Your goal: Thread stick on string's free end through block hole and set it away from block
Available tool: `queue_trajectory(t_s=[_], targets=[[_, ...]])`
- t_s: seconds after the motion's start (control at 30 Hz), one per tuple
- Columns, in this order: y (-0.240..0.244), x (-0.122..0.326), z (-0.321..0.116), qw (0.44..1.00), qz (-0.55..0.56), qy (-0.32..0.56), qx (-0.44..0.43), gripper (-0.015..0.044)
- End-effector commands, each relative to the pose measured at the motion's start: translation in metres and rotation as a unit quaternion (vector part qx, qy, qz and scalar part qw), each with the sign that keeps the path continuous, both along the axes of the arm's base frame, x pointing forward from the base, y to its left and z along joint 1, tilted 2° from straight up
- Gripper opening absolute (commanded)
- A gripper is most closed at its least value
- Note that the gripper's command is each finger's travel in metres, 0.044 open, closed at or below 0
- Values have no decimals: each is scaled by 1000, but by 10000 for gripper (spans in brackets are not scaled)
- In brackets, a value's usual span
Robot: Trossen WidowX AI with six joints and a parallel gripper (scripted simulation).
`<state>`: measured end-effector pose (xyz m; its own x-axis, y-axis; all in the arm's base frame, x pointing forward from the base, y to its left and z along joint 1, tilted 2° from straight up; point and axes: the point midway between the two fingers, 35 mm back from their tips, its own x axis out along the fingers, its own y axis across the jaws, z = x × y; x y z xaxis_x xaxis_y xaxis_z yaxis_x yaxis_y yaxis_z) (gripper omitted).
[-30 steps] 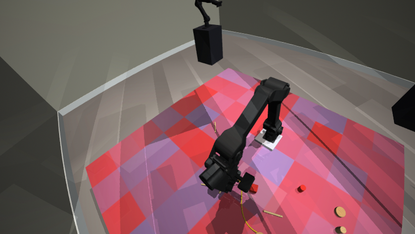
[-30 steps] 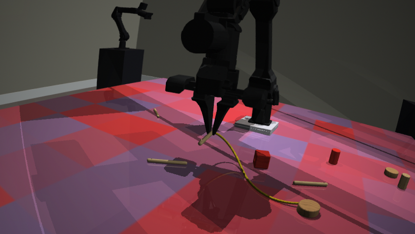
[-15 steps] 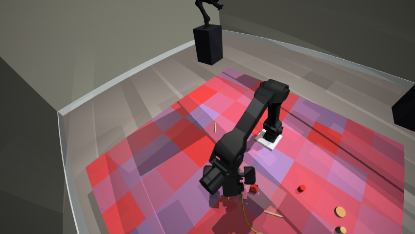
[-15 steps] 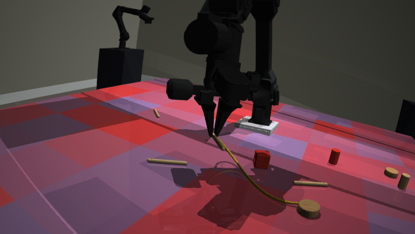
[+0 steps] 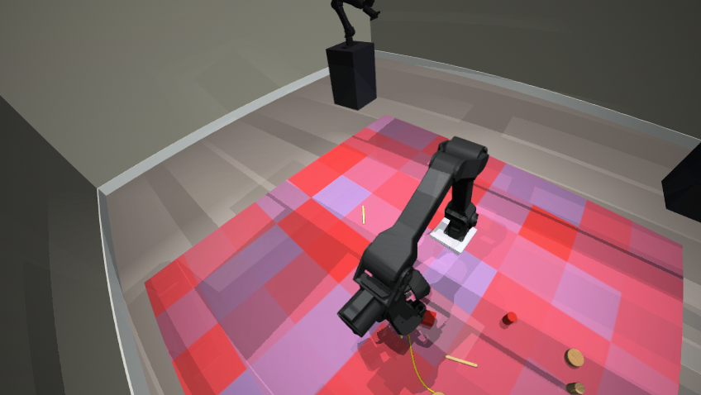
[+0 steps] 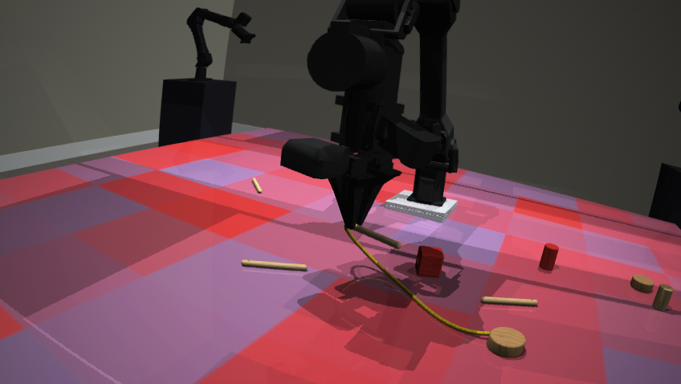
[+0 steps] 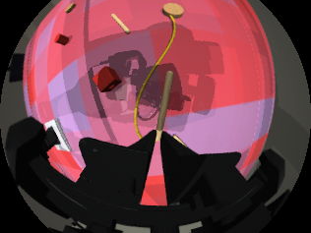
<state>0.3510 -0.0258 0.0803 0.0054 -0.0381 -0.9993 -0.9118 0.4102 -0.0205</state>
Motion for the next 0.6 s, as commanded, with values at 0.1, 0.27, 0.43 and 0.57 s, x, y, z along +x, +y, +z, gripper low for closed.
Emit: queue_trajectory(t_s=[0.1, 0.27, 0.43, 0.57], targets=[[3, 5, 1, 993, 119, 3, -4, 0], [5, 8, 1, 978, 209, 6, -5, 0], [8, 11, 1, 955, 297, 10, -6, 0], [10, 12, 0, 935, 354, 12, -6, 0]])
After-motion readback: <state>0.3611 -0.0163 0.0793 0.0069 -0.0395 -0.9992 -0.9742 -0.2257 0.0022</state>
